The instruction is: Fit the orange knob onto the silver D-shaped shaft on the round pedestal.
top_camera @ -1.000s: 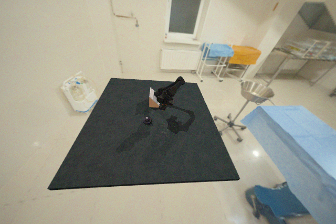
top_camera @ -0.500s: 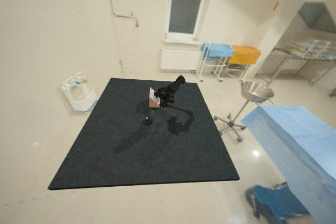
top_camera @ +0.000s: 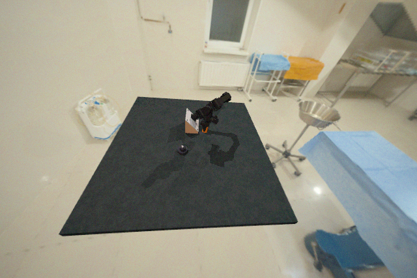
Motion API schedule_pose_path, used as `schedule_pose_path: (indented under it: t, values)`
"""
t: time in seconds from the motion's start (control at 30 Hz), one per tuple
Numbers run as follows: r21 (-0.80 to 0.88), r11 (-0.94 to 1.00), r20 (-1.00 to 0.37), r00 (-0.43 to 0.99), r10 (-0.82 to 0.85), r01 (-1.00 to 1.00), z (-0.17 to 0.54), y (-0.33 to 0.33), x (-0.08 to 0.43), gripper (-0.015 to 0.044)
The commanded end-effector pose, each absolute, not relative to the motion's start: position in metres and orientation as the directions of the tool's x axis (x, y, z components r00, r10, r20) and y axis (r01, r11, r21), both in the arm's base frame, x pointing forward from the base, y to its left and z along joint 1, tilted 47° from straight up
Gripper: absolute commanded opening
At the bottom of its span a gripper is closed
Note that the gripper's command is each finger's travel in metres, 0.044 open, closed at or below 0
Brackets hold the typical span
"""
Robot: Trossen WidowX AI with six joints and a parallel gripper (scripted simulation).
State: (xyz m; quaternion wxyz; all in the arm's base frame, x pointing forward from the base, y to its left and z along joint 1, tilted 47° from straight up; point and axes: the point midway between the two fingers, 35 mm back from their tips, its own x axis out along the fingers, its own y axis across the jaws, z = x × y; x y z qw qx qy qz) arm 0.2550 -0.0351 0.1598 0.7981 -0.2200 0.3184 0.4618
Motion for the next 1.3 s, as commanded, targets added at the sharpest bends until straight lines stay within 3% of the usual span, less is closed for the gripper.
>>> schedule_pose_path:
  t: [0.0, 0.83, 1.27]
  values:
    - [-0.114, 0.525, -0.703, 0.442, 0.557, -0.843, 0.167, -0.040, 0.253, 0.0000]
    - [-0.420, 0.725, -0.574, 0.778, 0.254, -0.546, 0.207, -0.063, 0.241, 0.0000]
    - [-0.416, 0.722, -0.574, 0.775, 0.262, -0.553, 0.207, -0.062, 0.241, 0.0000]
